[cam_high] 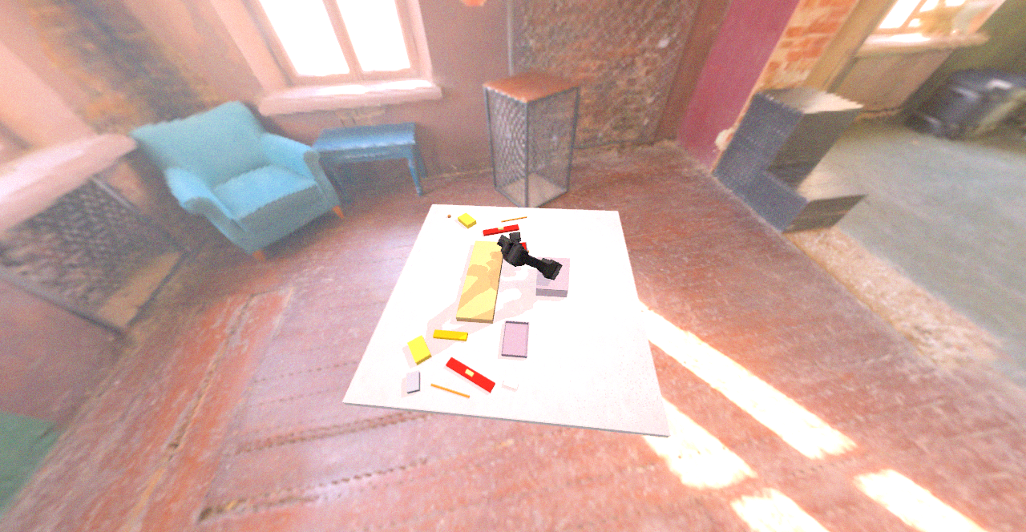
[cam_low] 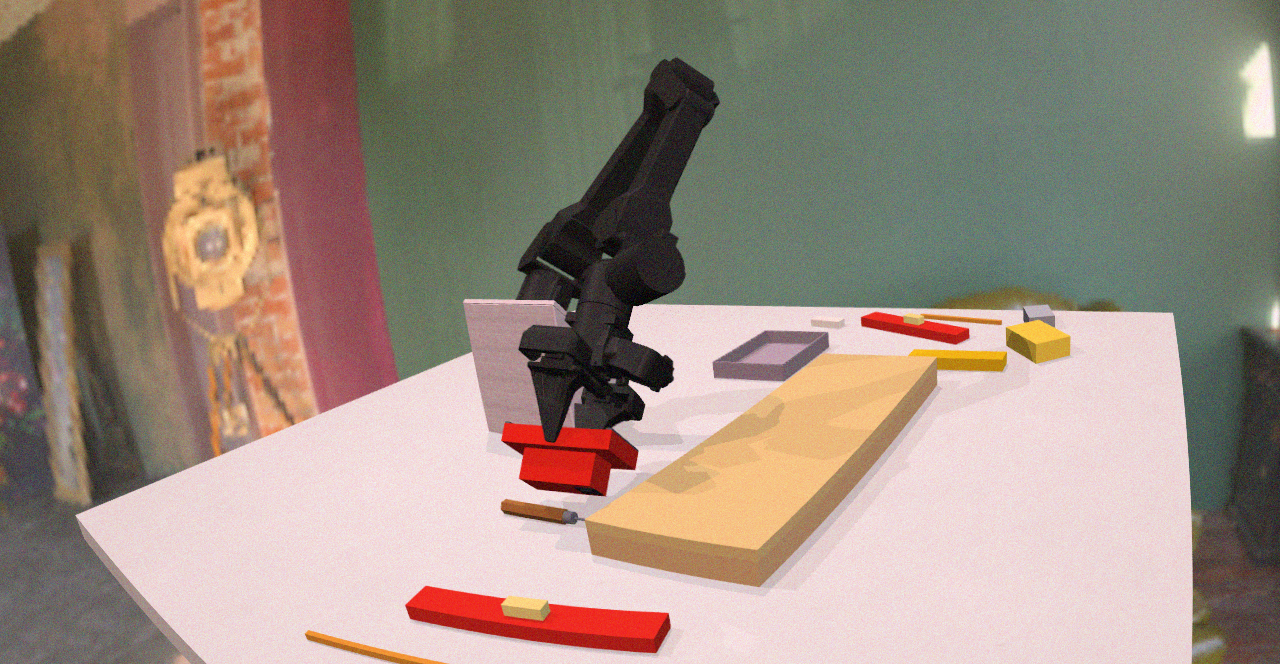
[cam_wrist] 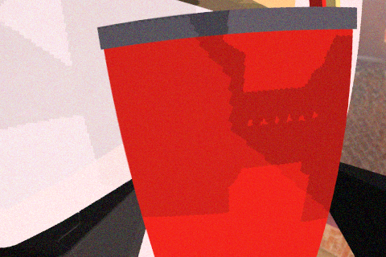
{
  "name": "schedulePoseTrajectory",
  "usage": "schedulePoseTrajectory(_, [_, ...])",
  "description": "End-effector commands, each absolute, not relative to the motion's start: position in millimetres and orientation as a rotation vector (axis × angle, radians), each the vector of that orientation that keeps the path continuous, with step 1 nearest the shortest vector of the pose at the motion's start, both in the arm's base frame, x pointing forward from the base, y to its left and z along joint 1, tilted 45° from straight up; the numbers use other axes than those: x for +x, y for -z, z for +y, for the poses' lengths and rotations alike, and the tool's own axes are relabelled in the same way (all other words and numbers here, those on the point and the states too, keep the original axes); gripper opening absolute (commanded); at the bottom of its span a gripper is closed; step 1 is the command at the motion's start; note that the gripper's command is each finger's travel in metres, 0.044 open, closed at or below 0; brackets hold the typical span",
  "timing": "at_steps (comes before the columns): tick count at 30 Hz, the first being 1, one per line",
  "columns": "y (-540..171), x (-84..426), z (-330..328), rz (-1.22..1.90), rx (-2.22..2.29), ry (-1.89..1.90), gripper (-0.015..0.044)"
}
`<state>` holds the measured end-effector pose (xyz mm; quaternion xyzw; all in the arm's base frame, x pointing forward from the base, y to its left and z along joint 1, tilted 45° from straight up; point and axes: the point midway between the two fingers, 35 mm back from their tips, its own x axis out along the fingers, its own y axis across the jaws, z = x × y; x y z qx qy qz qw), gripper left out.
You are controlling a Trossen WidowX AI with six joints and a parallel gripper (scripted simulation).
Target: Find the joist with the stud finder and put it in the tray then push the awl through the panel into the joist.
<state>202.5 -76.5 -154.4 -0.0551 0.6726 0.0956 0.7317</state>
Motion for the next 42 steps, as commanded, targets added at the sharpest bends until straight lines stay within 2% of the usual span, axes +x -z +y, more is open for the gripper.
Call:
schedulePoseTrajectory(1, [153.9, 202.6, -78.1, 1.478, -0.141, -0.173, 0.0])
schedulePoseTrajectory(17, [151.1, 202.1, -75.0, 1.45, -0.211, -0.069, 0.0])
schedulePoseTrajectory(42, [168.6, 200.9, -53.2, 1.454, -0.206, -0.1, 0.0])
